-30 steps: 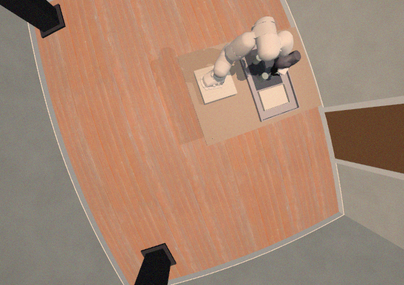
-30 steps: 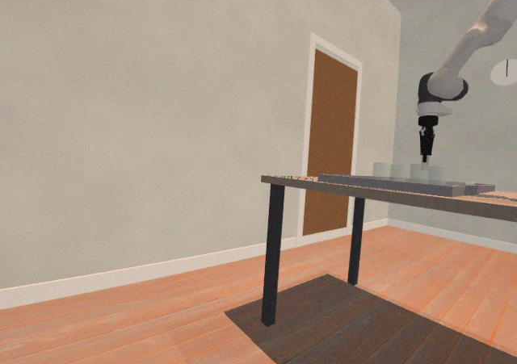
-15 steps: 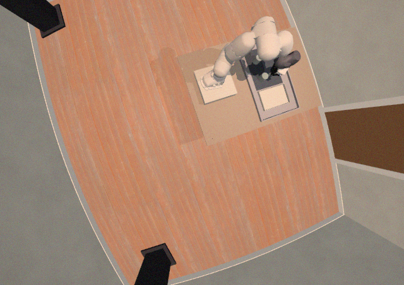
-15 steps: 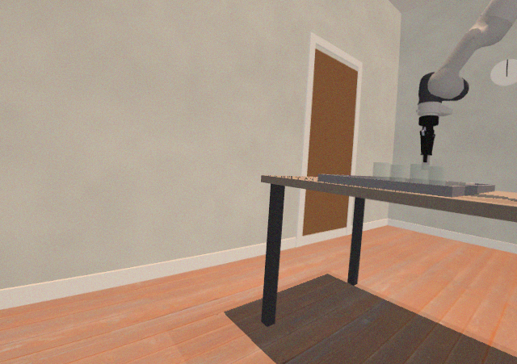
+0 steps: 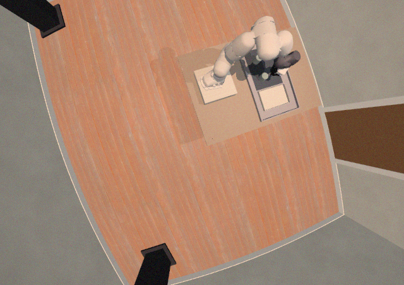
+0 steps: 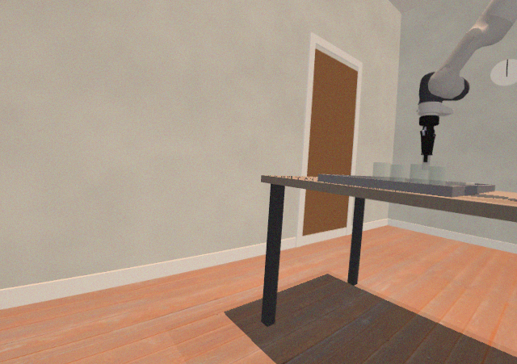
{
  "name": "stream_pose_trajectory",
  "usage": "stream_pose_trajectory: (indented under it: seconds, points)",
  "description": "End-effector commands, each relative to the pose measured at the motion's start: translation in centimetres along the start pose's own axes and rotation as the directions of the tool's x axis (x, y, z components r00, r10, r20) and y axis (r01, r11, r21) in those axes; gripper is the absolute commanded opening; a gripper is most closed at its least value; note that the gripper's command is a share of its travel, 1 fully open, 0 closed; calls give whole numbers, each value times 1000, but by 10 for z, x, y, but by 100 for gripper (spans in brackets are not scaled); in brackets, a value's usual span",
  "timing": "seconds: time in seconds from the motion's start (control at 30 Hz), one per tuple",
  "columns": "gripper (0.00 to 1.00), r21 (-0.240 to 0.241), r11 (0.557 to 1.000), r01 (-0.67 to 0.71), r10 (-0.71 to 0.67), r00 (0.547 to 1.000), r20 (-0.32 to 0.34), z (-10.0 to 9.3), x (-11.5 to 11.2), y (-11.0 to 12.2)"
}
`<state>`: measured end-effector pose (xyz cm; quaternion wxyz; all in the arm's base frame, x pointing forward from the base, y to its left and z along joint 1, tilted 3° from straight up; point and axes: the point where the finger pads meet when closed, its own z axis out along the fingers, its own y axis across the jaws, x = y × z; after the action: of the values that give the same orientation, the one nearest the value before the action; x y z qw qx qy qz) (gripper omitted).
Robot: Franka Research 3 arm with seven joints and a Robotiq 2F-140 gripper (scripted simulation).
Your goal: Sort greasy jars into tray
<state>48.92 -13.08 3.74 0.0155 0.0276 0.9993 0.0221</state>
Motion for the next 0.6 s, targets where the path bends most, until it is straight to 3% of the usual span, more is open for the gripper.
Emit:
stream_pose_trajectory:
  seconds: [0.0, 0.57]
  points:
    - [0, -1, 1000, 4, -4, 1000, 4, -1, -1, 0]
    - [0, -1, 1000, 4, -4, 1000, 4, -3, 1, 0]
